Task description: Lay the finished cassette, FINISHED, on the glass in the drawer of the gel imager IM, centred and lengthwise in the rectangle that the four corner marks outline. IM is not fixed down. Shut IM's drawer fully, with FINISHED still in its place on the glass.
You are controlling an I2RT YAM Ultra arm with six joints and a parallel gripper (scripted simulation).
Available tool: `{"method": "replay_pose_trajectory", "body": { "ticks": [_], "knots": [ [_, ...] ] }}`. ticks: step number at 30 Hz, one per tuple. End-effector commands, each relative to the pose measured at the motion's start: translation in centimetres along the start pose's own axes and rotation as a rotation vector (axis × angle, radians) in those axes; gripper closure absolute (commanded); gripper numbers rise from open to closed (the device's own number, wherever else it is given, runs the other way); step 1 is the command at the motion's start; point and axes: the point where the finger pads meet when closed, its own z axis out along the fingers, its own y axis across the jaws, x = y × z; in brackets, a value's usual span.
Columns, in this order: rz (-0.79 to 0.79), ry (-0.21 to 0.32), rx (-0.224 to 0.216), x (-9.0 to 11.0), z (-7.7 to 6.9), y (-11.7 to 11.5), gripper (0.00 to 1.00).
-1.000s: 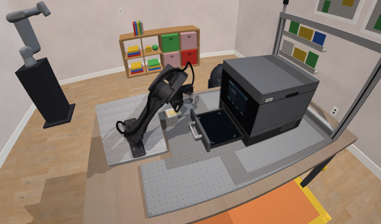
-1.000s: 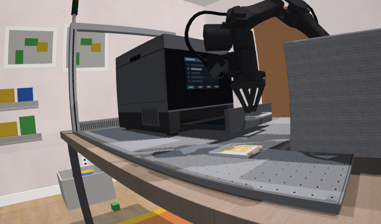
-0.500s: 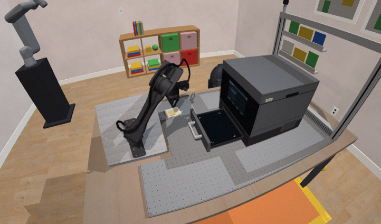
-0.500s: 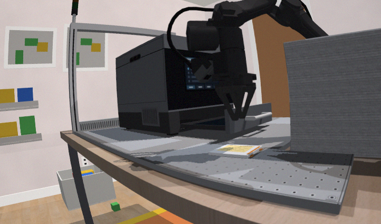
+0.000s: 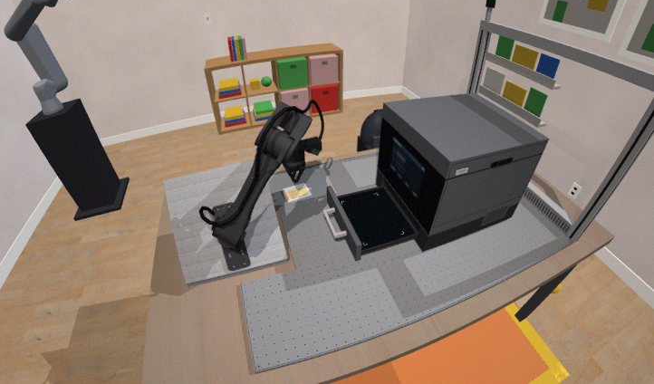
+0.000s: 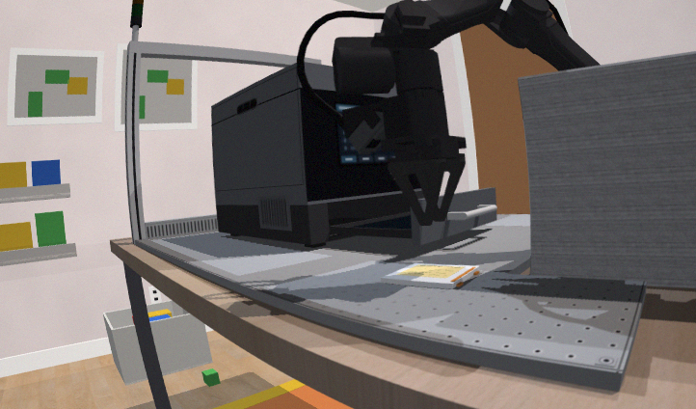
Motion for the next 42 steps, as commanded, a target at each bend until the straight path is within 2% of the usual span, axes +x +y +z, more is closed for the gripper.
{"method": "replay_pose_trajectory", "body": {
  "ticks": [1, 23, 24, 42],
  "knots": [
    [0.015, -0.04, -0.021, -0.71, -1.9, 0.21, 0.65],
    [0.015, -0.041, -0.022, -0.75, -1.91, 0.25, 0.65],
    [0.015, -0.041, -0.022, -0.75, -1.91, 0.25, 0.0],
    [0.014, -0.041, -0.022, -0.75, -1.91, 0.25, 0.0]
  ]
}}
